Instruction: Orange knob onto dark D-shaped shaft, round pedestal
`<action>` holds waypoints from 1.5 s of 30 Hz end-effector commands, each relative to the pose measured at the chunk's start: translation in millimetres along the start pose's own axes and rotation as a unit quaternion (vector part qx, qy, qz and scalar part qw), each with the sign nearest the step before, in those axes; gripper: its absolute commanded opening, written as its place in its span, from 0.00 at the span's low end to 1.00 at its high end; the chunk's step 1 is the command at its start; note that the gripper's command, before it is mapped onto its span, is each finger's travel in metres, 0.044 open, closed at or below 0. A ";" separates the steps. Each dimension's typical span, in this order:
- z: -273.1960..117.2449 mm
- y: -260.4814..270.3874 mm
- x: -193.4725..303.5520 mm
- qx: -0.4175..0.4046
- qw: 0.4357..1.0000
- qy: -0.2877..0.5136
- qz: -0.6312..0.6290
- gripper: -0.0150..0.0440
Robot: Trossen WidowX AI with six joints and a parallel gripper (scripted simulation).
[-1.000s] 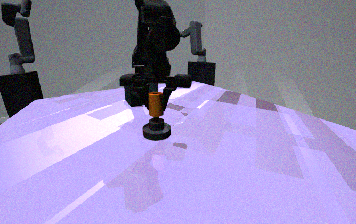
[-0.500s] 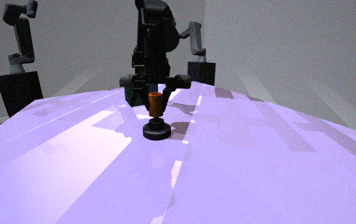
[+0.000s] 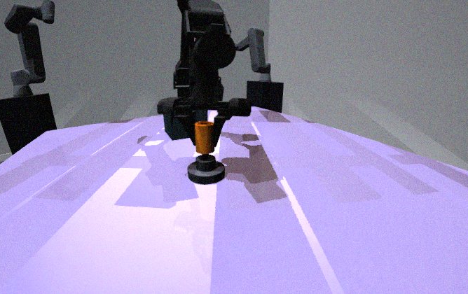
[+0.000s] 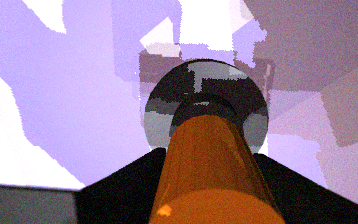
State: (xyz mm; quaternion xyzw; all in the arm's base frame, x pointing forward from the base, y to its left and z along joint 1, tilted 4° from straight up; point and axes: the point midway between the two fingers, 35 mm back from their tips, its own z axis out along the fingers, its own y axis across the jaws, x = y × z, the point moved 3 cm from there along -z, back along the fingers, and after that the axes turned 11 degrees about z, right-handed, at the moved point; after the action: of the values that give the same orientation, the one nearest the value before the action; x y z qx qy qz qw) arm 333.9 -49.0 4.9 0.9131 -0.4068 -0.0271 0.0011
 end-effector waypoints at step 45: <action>0.4 0.1 0.1 0.001 0.994 0.002 -0.106 0.25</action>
State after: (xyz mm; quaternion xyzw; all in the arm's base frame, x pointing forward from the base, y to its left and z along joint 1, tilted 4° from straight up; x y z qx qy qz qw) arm 334.0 -49.3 5.1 0.9506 -0.3093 -0.0259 -0.0019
